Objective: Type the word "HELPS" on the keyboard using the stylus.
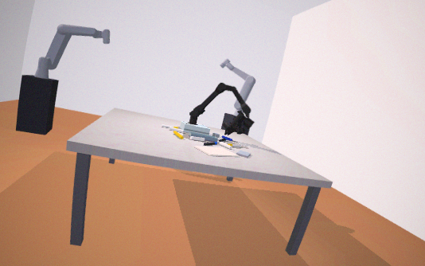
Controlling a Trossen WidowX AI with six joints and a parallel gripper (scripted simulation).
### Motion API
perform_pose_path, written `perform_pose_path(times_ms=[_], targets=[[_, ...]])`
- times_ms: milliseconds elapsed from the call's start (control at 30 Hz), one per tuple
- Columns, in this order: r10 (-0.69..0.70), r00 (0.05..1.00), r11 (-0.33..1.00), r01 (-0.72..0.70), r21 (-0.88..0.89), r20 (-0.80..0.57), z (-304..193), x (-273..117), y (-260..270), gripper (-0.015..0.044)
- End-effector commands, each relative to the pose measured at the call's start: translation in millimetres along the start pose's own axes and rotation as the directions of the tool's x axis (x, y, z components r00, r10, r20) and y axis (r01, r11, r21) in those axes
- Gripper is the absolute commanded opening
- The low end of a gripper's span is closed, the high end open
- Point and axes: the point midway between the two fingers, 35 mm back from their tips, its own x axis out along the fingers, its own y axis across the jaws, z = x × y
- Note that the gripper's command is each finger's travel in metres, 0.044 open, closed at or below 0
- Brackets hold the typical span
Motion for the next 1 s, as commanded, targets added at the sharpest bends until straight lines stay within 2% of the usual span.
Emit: perform_pose_path(times_ms=[0,900,967], targets=[[0.002,1.0,1.0,-0.002,0.0,-0.005,0.9,4.4,-0.2,0.015],[0.002,1.0,1.0,-0.002,0.0,-0.005,10.7,21.9,-0.3,0.015],[-0.001,1.0,1.0,0.001,-0.001,-0.002,10.8,20.3,-0.5,0.0098]])
